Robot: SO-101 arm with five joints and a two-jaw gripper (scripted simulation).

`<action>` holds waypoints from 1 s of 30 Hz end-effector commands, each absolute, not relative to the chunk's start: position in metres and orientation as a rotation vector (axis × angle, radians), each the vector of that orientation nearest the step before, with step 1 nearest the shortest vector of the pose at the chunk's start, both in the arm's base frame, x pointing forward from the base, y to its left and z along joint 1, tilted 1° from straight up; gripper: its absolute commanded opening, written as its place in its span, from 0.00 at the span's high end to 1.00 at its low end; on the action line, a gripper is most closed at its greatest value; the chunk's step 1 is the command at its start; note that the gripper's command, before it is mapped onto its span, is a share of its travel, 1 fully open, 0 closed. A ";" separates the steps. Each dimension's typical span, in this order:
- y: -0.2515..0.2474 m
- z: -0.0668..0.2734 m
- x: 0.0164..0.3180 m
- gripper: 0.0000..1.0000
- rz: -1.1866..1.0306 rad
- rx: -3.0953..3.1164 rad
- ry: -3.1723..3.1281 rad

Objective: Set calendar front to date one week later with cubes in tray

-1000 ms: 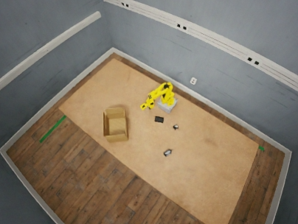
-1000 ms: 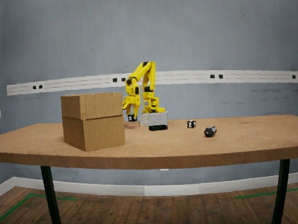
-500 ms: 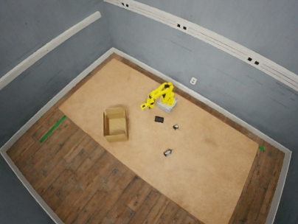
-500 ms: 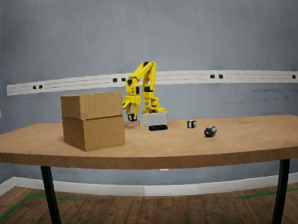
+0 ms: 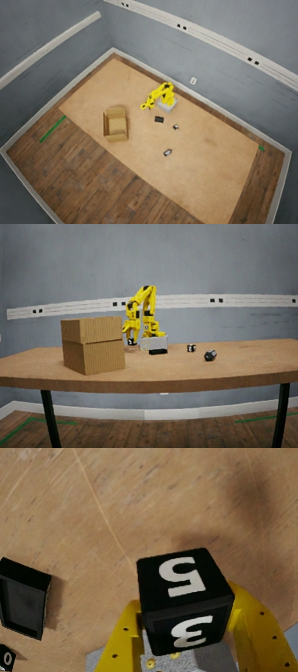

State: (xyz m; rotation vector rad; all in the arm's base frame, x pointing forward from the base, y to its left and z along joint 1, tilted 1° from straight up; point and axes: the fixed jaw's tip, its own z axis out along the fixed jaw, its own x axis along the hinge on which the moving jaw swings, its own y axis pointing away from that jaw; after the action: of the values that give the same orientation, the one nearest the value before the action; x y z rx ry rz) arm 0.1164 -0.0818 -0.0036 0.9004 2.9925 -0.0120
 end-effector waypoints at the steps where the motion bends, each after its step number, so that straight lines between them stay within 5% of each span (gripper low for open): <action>1: -0.079 -0.007 0.116 1.00 -0.007 0.893 3.000; 30: -0.079 -0.016 0.116 1.00 -0.007 0.893 3.000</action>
State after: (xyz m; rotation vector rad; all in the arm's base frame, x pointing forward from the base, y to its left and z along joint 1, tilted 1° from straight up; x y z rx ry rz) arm 0.1180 -0.0830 -0.0119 0.8967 2.9803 -0.0197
